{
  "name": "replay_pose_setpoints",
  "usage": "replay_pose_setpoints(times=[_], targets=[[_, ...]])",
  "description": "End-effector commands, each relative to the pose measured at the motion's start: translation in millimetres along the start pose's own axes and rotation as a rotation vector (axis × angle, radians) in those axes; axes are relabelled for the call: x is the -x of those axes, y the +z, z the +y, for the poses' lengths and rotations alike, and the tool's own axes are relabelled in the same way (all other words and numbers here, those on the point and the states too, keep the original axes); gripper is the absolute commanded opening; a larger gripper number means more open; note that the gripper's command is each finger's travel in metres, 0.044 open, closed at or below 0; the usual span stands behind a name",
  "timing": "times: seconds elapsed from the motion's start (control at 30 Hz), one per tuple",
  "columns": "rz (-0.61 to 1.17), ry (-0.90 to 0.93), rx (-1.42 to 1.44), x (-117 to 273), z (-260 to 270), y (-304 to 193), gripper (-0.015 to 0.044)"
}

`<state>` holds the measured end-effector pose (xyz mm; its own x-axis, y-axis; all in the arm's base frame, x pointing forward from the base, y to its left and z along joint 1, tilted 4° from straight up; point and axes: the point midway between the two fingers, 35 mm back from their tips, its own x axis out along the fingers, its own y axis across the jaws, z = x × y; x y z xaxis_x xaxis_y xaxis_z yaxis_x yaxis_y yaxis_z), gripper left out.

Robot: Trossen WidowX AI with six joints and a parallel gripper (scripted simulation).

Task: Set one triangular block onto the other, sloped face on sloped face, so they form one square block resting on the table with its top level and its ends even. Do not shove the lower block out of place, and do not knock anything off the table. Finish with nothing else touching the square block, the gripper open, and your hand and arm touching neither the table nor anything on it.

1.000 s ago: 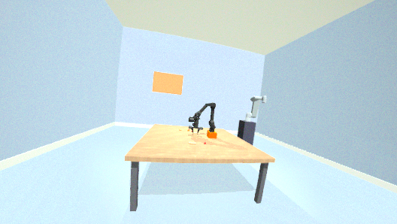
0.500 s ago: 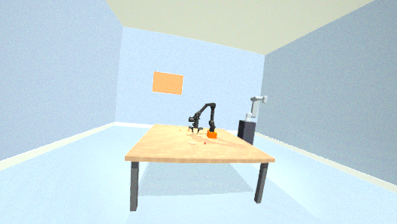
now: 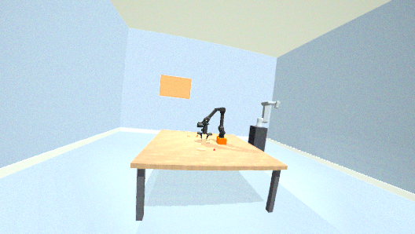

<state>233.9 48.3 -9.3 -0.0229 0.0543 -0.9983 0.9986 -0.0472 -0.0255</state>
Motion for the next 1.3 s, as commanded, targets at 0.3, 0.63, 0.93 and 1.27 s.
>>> replay_pose_setpoints(times=[0.3, 0.63, 0.93, 1.27], targets=[[0.000, 0.000, 0.000, 0.0, 0.0, 0.0, 0.0440], [0.000, 0.001, 0.000, 84.9, 5.1, -0.9, 0.0440], [0.005, 0.023, -0.005, 108.3, 4.8, -1.3, 0.0440], [0.005, 0.023, -0.005, 108.3, 4.8, -1.3, 0.0440]])
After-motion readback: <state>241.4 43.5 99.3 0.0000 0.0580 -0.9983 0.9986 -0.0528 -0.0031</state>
